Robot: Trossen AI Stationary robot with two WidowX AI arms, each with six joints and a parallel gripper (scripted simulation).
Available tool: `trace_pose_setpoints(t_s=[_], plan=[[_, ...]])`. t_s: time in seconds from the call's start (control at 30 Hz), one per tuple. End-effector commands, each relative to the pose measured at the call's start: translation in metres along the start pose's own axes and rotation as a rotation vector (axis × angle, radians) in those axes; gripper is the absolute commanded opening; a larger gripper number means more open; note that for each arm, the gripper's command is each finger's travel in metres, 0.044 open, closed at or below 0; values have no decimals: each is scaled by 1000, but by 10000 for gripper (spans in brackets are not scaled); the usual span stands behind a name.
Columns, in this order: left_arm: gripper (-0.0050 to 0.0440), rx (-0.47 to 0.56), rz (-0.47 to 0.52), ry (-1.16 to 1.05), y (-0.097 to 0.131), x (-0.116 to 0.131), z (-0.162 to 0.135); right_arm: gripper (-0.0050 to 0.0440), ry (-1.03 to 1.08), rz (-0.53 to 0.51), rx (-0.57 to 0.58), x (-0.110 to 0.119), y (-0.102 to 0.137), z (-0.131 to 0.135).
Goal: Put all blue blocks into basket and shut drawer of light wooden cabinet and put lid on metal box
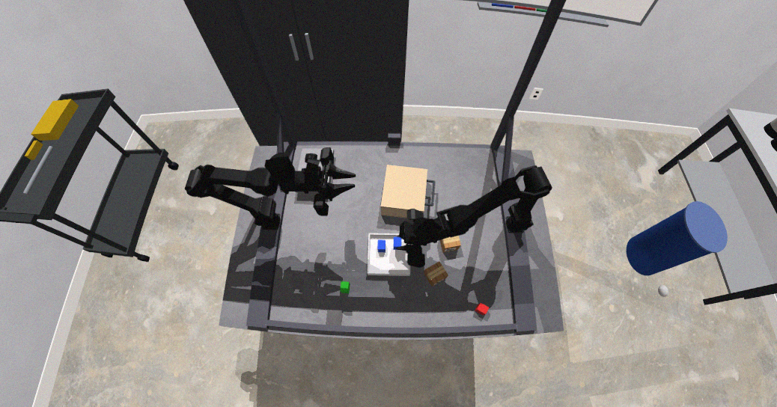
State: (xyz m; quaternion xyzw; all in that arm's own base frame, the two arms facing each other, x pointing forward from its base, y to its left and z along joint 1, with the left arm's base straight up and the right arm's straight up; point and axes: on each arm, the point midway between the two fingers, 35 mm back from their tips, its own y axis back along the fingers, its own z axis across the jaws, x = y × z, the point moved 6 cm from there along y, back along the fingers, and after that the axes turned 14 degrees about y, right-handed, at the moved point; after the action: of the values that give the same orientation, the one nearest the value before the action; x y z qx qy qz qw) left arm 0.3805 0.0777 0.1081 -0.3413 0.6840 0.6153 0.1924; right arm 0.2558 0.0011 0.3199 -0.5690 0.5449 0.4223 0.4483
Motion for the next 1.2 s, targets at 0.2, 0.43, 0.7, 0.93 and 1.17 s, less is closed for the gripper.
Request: trace_pose_setpoints(t_s=[0.2, 0.43, 0.7, 0.93, 1.17], plan=[[-50, 4, -34, -5, -4, -2, -1, 136, 2, -47, 15, -17, 4, -4], [-50, 4, -23, -4, -13, 12, 2, 136, 2, -47, 15, -17, 4, -4], [-50, 5, -42, -8, -16, 5, 2, 136, 2, -47, 15, -17, 4, -4], [-50, 4, -22, -5, -18, 15, 3, 136, 2, -47, 15, -17, 4, -4], [-50, 5, -24, -6, -21, 16, 3, 136, 2, -47, 15, -17, 4, -4]])
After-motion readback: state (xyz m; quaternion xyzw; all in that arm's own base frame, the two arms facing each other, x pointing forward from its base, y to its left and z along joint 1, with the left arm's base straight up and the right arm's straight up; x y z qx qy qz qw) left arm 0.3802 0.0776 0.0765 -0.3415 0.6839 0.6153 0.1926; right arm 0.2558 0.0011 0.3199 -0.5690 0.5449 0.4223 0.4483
